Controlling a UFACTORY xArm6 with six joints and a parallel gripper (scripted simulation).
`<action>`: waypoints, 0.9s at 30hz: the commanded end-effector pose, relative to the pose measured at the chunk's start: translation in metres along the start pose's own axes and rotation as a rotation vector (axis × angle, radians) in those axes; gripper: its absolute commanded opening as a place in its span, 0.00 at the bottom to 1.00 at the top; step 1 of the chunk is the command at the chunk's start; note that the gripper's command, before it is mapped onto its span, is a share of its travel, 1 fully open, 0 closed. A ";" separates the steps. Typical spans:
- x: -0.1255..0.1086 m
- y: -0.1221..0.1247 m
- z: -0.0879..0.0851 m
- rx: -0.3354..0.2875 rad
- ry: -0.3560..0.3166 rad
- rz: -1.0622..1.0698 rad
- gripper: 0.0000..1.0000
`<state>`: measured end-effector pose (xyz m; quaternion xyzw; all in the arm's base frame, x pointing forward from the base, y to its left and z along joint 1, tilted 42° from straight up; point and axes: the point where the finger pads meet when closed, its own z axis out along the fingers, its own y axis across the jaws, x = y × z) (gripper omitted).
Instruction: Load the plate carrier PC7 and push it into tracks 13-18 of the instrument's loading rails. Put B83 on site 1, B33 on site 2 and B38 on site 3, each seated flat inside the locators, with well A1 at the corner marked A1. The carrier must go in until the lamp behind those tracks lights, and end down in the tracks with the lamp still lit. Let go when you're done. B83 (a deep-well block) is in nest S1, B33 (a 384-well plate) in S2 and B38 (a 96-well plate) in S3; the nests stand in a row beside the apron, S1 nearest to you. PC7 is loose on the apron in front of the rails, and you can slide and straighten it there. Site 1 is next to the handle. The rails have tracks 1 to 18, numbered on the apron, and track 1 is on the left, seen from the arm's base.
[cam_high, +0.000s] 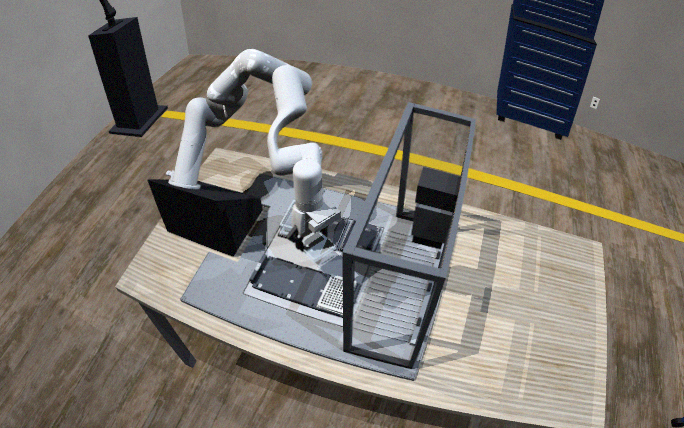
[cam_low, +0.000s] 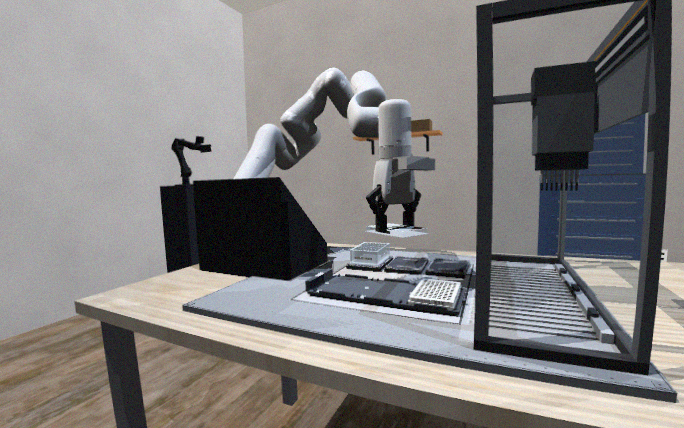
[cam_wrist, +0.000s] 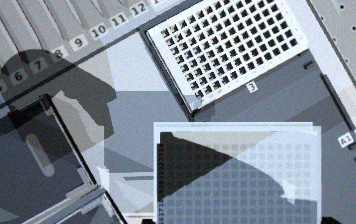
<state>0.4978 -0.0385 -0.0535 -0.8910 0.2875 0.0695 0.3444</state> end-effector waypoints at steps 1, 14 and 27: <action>0.014 0.016 -0.001 0.016 0.003 -0.150 0.00; 0.047 0.066 0.000 0.014 0.007 -0.550 0.00; 0.049 0.070 0.000 0.014 0.008 -0.720 0.00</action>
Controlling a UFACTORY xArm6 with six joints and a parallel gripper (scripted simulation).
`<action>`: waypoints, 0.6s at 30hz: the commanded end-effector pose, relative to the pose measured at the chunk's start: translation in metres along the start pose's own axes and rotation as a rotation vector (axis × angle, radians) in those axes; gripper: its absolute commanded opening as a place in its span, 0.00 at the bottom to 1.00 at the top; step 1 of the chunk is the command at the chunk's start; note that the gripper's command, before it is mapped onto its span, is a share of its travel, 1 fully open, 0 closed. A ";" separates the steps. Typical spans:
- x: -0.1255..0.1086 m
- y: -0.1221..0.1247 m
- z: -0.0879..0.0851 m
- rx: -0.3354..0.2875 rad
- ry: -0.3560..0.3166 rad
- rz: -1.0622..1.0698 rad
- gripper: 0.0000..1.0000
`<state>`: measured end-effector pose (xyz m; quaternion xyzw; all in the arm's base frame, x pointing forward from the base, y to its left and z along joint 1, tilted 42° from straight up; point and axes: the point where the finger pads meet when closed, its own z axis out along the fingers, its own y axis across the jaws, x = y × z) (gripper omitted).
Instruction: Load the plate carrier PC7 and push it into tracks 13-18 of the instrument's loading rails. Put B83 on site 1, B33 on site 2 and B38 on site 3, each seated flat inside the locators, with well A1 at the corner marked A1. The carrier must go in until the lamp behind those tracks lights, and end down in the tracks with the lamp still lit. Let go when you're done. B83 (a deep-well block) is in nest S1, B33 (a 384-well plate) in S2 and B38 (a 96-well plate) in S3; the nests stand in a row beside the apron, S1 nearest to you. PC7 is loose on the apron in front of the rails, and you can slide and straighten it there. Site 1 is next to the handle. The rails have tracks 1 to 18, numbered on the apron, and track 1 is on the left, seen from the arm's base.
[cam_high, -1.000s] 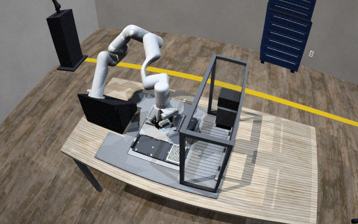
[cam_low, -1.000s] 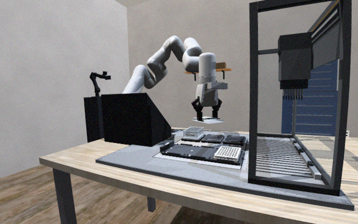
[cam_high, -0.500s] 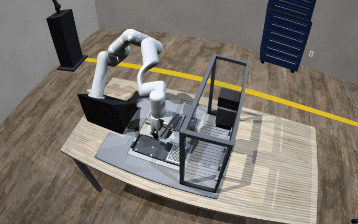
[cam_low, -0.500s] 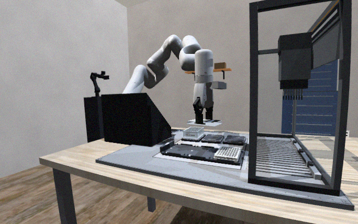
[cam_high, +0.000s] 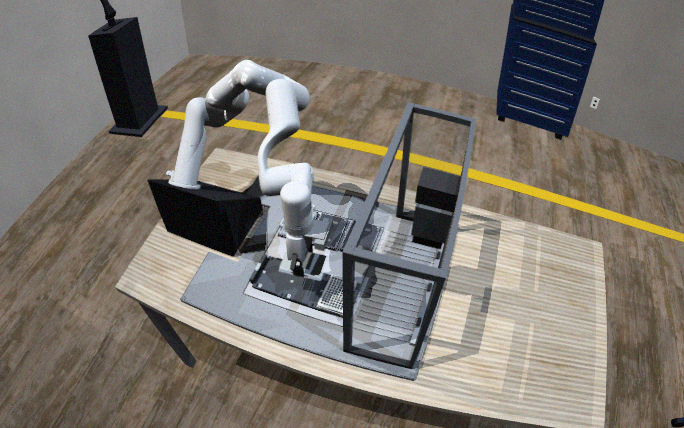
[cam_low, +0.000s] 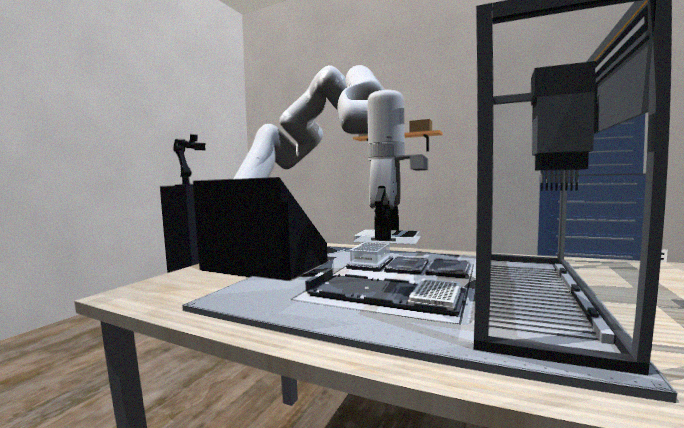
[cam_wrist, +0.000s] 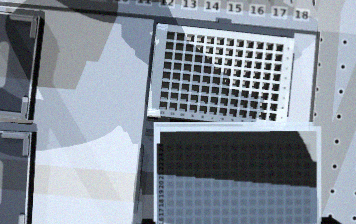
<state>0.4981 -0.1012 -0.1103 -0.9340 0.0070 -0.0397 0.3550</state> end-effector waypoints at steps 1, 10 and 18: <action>0.001 0.001 -0.002 -0.001 0.006 -0.143 0.00; 0.001 0.001 -0.002 -0.002 0.005 -0.376 0.00; 0.001 0.001 -0.002 -0.003 0.005 -0.643 0.00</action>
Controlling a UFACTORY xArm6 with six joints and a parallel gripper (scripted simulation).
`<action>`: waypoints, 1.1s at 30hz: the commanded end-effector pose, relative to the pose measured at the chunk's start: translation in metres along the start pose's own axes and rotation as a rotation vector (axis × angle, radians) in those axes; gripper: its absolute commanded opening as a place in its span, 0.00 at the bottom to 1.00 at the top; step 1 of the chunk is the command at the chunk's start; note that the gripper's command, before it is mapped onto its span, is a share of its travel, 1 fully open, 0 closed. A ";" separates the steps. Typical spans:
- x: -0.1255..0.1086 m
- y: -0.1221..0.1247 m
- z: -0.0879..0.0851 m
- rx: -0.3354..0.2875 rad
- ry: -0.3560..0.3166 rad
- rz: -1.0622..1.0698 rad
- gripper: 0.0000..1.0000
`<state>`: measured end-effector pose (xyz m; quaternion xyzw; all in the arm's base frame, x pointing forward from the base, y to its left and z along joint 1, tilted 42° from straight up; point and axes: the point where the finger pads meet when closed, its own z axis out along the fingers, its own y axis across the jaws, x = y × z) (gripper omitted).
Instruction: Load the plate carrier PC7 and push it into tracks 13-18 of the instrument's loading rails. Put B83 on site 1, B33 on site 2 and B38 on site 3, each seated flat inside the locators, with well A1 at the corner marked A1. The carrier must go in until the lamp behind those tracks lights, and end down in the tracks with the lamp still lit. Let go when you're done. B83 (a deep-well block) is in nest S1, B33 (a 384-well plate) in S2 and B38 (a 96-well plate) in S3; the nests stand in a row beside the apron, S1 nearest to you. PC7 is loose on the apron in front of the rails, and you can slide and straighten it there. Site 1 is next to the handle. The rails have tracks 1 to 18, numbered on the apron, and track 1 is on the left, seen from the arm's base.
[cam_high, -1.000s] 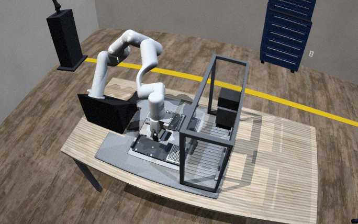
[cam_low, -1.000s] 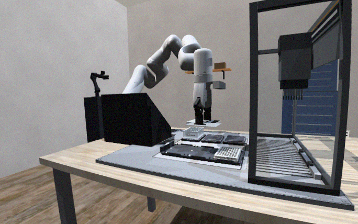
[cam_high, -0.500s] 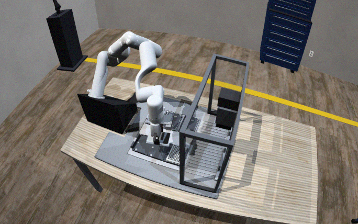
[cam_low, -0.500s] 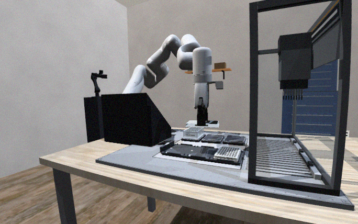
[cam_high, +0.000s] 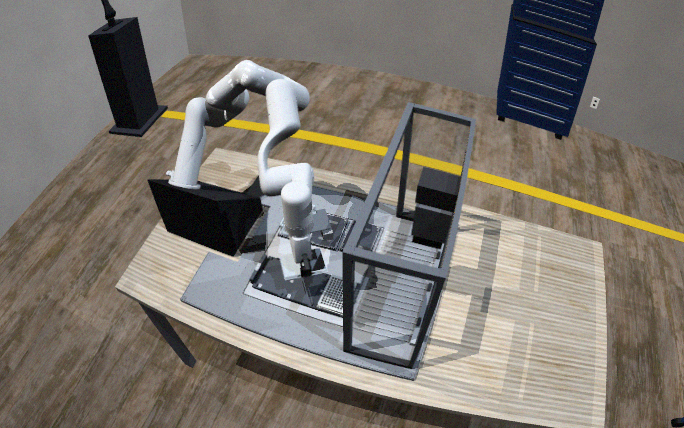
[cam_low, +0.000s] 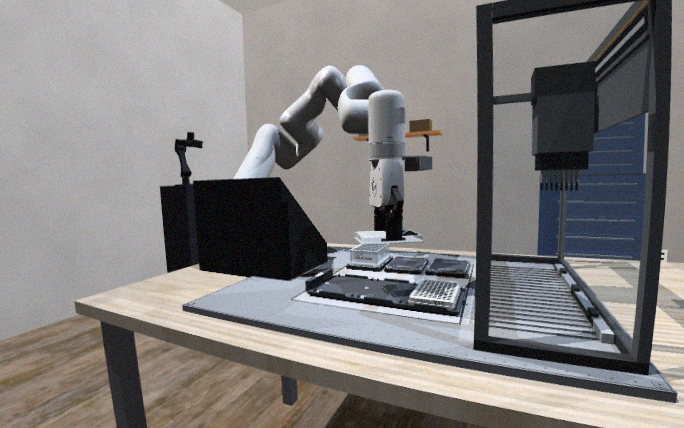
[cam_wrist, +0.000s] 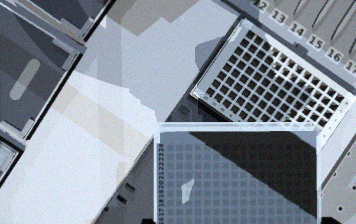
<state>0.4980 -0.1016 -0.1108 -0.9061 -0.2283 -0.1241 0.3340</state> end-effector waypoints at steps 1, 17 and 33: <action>0.001 0.001 -0.002 -0.007 0.011 -0.170 0.00; 0.001 0.001 -0.002 -0.009 0.009 -0.637 0.00; 0.001 0.001 -0.002 -0.011 0.007 -0.961 0.00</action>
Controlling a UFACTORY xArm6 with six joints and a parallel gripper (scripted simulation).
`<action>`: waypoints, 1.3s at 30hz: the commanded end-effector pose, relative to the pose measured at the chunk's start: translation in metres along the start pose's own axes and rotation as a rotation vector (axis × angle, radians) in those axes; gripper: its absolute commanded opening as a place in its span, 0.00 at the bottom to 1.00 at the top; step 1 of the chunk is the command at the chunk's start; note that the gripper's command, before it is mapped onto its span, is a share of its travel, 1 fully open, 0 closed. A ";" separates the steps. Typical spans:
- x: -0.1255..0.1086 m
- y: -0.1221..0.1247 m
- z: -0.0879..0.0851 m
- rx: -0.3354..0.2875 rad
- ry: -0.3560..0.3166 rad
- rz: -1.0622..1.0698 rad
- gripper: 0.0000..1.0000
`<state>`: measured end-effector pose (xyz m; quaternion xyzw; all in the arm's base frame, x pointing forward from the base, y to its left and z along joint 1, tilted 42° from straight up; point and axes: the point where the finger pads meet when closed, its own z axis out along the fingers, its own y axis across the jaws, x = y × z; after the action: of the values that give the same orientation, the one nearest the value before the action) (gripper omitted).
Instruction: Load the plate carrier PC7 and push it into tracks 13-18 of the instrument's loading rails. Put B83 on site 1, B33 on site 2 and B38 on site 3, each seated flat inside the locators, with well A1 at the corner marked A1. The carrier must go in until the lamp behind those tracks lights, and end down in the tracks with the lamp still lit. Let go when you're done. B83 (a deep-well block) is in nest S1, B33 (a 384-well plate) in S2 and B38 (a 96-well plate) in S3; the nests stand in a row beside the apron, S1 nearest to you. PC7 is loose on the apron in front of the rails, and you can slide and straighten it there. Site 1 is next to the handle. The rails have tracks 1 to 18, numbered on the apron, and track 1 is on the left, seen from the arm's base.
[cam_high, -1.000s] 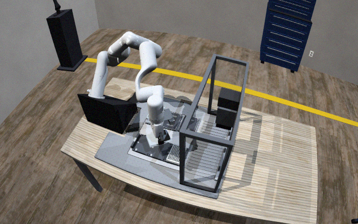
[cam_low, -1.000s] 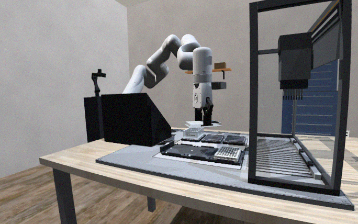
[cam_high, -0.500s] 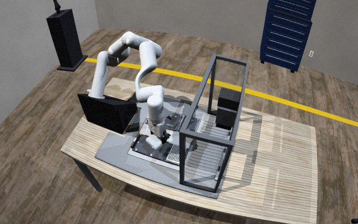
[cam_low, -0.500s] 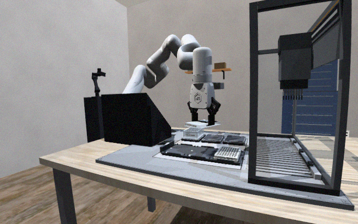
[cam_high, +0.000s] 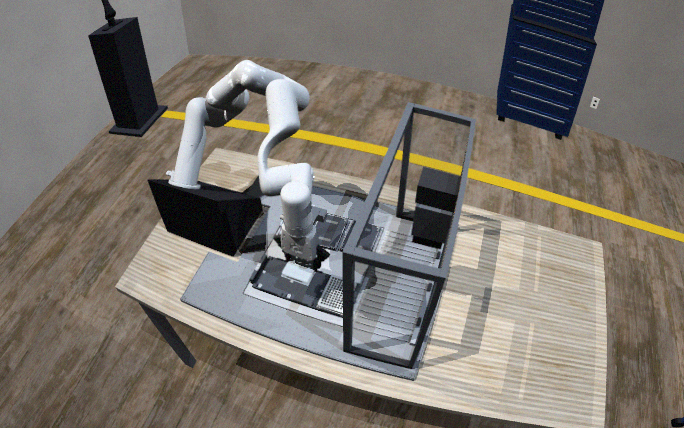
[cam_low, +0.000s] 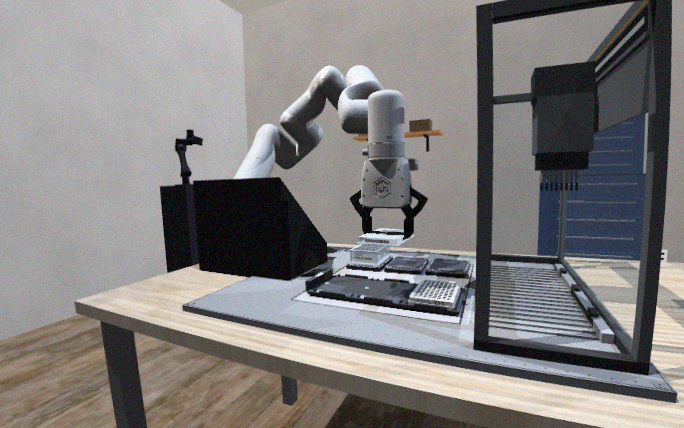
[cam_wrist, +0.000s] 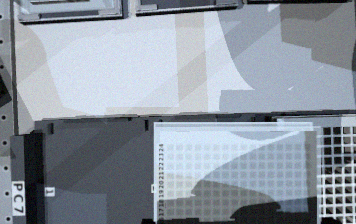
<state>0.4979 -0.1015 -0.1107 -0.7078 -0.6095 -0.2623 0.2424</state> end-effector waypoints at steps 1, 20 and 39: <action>0.000 0.002 -0.002 -0.009 0.000 -0.032 0.00; 0.000 0.002 0.005 -0.009 0.000 -0.032 0.00; 0.000 0.002 0.033 -0.009 0.000 -0.032 0.00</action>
<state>0.5001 -0.0819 -0.1328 -0.6987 -0.6194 -0.2681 0.2374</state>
